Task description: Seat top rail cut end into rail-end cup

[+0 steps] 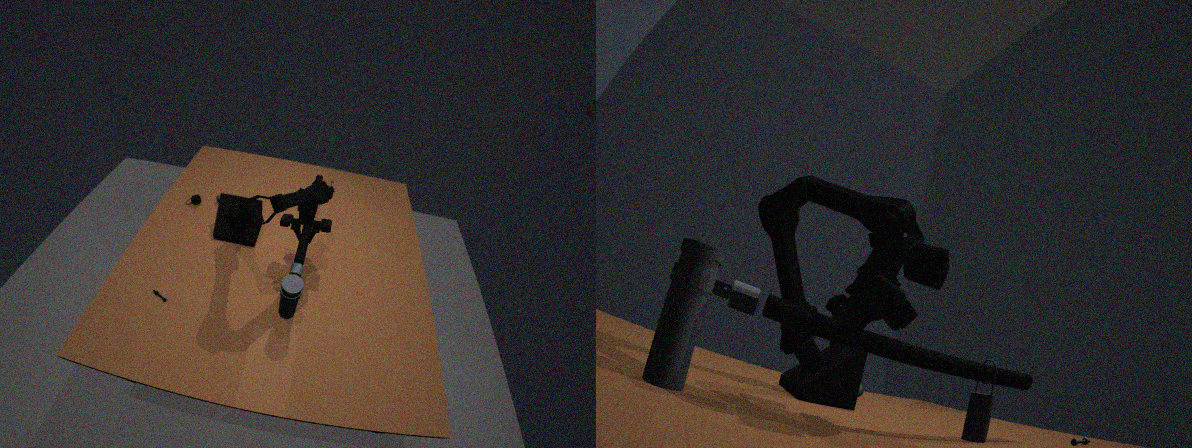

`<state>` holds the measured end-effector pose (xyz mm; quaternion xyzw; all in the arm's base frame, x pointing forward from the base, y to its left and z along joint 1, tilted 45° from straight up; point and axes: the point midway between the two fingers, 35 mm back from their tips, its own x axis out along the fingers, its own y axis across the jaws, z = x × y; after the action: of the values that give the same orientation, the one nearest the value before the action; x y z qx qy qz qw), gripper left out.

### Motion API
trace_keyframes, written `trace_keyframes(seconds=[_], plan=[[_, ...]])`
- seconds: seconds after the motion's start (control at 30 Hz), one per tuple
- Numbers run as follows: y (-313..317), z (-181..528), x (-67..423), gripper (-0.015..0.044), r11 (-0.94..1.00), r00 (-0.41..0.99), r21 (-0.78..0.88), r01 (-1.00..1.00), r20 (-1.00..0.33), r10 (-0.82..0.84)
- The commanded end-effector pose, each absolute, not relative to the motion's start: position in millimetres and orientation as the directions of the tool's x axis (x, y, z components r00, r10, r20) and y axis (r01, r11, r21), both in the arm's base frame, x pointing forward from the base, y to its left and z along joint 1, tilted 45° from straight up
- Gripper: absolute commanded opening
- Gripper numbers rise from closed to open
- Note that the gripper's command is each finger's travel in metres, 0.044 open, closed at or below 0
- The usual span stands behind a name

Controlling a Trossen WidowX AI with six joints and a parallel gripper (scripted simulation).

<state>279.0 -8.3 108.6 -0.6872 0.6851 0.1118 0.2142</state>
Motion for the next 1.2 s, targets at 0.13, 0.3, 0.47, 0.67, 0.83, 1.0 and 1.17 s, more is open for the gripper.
trace_keyframes(seconds=[0.13, 0.3, 0.47, 0.67, 0.83, 1.0, 1.17], plan=[[-15.3, 117.9, 278.4, 0.0, 0.027, 0.041, -0.146, -0.989, -0.445, -0.895], [-20.2, 121.8, 276.3, 0.0, 0.03, 0.037, -0.142, -0.989, -0.446, -0.894], [-20.4, 122.0, 276.2, 0.0, 0.03, 0.037, -0.141, -0.989, -0.446, -0.894], [-20.4, 122.0, 276.2, 0.0, 0.03, 0.037, -0.141, -0.989, -0.446, -0.894], [-20.4, 122.0, 276.2, 0.0, 0.03, 0.037, -0.141, -0.989, -0.446, -0.894], [-20.4, 122.0, 276.2, 0.0, 0.03, 0.037, -0.141, -0.989, -0.446, -0.894], [-20.4, 122.0, 276.2, 0.0, 0.03, 0.037, -0.141, -0.989, -0.446, -0.894]])
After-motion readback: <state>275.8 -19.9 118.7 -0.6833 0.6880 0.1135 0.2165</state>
